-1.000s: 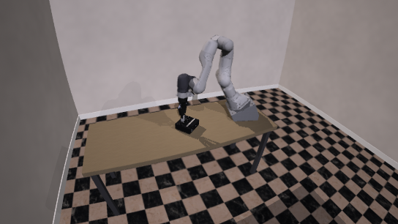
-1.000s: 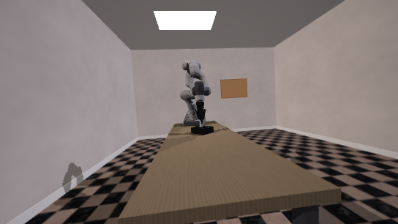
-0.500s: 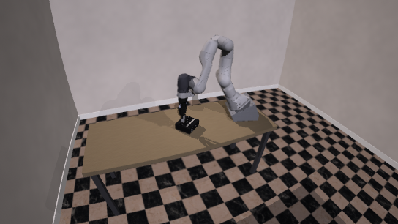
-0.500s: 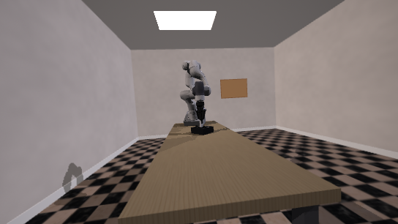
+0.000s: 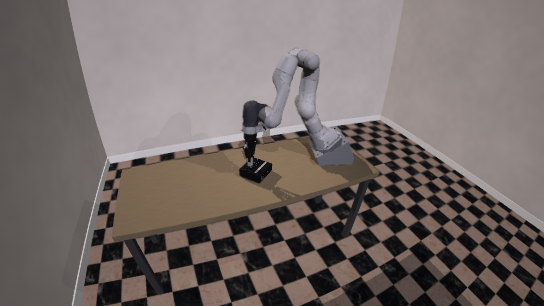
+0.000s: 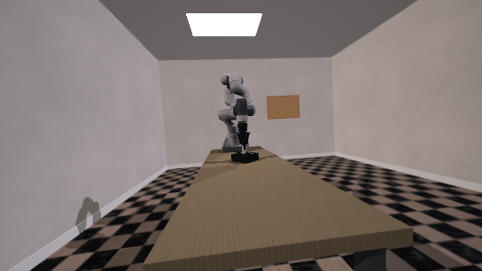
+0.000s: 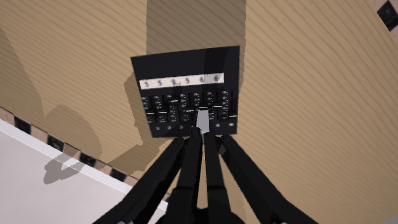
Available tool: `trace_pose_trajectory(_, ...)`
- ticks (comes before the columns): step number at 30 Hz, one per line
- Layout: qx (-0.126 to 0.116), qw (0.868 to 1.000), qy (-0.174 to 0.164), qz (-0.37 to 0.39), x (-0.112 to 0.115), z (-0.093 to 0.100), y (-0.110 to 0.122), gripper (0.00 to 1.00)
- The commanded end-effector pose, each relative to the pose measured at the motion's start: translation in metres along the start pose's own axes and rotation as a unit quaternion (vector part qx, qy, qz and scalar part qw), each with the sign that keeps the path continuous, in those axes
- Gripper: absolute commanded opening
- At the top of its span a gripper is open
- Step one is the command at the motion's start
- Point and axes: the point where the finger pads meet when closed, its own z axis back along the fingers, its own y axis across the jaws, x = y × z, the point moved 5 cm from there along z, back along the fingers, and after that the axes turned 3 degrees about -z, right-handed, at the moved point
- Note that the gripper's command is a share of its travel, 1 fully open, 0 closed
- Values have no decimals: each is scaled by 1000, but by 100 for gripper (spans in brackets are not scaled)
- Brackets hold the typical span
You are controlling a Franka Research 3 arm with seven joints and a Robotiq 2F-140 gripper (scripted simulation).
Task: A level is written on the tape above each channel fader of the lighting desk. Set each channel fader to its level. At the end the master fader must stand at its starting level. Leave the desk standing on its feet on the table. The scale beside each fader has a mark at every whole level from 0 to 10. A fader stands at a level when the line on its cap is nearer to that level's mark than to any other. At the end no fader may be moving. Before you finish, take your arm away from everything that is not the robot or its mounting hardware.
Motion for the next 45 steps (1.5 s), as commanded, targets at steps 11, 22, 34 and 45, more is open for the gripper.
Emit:
trace_pose_trajectory(11, 1, 1000, 1, -1, -3, 0, 1, 0)
trace_pose_trajectory(22, 1, 1000, 1, -1, 3, 0, 1, 0)
trace_pose_trajectory(34, 1, 1000, 1, -1, 3, 4, 1, 0)
trace_pose_trajectory(45, 1, 1000, 1, -1, 3, 28, 1, 0)
